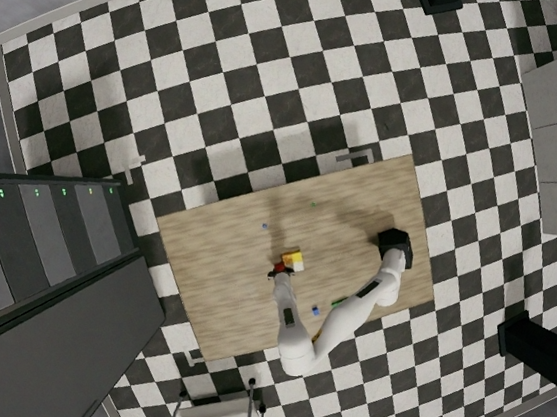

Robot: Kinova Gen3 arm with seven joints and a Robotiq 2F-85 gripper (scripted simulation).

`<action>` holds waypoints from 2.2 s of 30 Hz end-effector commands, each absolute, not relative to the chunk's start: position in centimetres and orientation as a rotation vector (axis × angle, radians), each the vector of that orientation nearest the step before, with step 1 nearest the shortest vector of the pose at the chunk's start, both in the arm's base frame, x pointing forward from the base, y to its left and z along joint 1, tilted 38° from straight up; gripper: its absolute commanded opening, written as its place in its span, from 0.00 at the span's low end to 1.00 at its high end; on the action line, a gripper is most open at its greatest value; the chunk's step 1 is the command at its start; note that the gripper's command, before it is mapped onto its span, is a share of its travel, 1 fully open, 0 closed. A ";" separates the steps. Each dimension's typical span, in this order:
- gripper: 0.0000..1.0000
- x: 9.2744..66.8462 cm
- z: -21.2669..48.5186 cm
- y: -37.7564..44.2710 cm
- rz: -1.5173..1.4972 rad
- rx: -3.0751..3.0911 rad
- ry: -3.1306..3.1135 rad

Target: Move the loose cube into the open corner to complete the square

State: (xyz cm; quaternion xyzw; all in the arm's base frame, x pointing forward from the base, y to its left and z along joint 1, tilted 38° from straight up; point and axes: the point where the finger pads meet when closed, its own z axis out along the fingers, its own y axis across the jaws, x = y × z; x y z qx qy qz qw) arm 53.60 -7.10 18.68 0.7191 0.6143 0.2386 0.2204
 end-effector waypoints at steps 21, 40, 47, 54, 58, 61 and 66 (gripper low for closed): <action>0.10 54.5 17.4 -6.8 0.659 1.987 1.708; 0.10 54.5 17.3 -6.8 0.659 1.987 1.708; 0.10 54.5 17.3 -6.8 0.659 1.987 1.708; 0.10 54.5 17.3 -6.8 0.659 1.987 1.708; 0.10 54.5 17.3 -6.8 0.659 1.987 1.708; 0.10 54.5 17.3 -6.8 0.659 1.987 1.708; 0.80 54.5 17.3 -6.8 0.659 1.987 1.708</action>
